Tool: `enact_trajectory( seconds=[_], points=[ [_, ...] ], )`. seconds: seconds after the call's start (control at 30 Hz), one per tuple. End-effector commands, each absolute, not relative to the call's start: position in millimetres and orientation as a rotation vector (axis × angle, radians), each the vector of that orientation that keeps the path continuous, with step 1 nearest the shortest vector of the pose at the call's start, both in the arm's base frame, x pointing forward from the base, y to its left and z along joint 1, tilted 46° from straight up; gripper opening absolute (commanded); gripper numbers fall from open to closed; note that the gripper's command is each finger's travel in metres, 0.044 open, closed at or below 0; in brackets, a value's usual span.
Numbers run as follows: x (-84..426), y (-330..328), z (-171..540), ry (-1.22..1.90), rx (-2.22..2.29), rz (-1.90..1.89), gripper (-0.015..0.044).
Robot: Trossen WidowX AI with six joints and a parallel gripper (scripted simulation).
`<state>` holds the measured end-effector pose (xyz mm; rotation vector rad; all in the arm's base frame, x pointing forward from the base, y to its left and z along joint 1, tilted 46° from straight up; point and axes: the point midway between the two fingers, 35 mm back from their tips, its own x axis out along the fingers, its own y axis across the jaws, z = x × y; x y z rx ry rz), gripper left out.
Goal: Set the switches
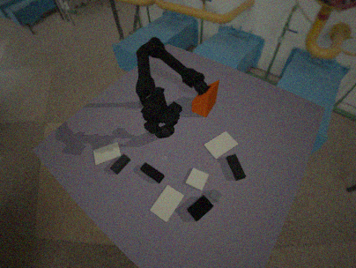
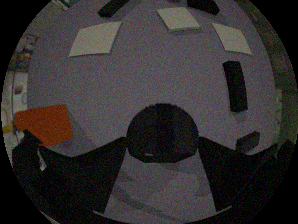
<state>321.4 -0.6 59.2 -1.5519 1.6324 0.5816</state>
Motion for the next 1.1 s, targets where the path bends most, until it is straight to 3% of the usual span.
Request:
enact_trajectory(
  seconds=[0.0,1.07],
  points=[
    [320,-2,64,1.626,-1.555,0.591,0.0336],
    [314,-16,87,1.577,-1.521,0.635,0.0336]
  ],
)
